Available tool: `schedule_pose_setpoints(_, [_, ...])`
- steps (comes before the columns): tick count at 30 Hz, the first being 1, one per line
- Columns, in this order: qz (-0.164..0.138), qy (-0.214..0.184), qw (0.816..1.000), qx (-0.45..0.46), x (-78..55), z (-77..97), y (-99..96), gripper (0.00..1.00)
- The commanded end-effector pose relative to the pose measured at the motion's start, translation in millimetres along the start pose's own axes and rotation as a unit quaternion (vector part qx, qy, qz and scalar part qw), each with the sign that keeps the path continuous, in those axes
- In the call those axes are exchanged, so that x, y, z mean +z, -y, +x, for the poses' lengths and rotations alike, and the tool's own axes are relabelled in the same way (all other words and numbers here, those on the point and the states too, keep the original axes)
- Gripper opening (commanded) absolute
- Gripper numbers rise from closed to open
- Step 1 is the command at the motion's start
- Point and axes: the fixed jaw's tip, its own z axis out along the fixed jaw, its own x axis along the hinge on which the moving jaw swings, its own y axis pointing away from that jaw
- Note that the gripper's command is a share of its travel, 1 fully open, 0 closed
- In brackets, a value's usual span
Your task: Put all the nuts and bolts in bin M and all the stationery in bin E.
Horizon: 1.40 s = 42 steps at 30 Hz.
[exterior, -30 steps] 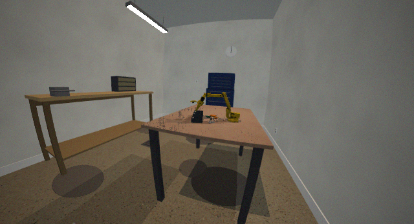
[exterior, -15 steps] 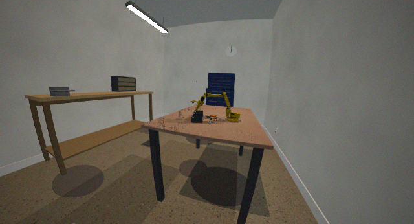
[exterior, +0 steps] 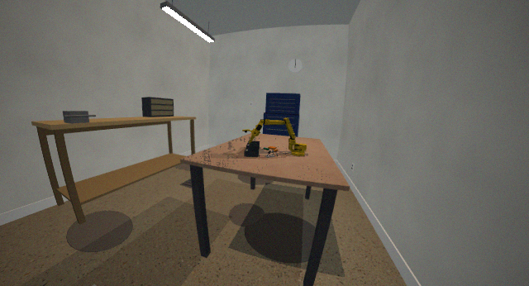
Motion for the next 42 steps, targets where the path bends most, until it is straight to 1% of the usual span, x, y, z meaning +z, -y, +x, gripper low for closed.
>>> schedule_pose_setpoints(1, [-0.016,0.027,0.999,0.007,-5.4,-8.6,-15.9,1.0])
schedule_pose_setpoints(6, [-0.033,0.026,0.999,0.017,-2.4,-4.6,-36.4,1.0])
schedule_pose_setpoints(11, [-0.041,0.024,0.999,0.022,-1.3,-2.4,-45.4,1.0])
schedule_pose_setpoints(16, [-0.042,0.024,0.999,0.022,-1.2,-2.2,-46.1,1.0])
schedule_pose_setpoints(17, [-0.04,0.02,0.999,0.022,2.4,1.5,-45.5,1.0])
schedule_pose_setpoints(42, [-0.04,0.02,0.999,0.022,2.4,1.5,-45.5,1.0])
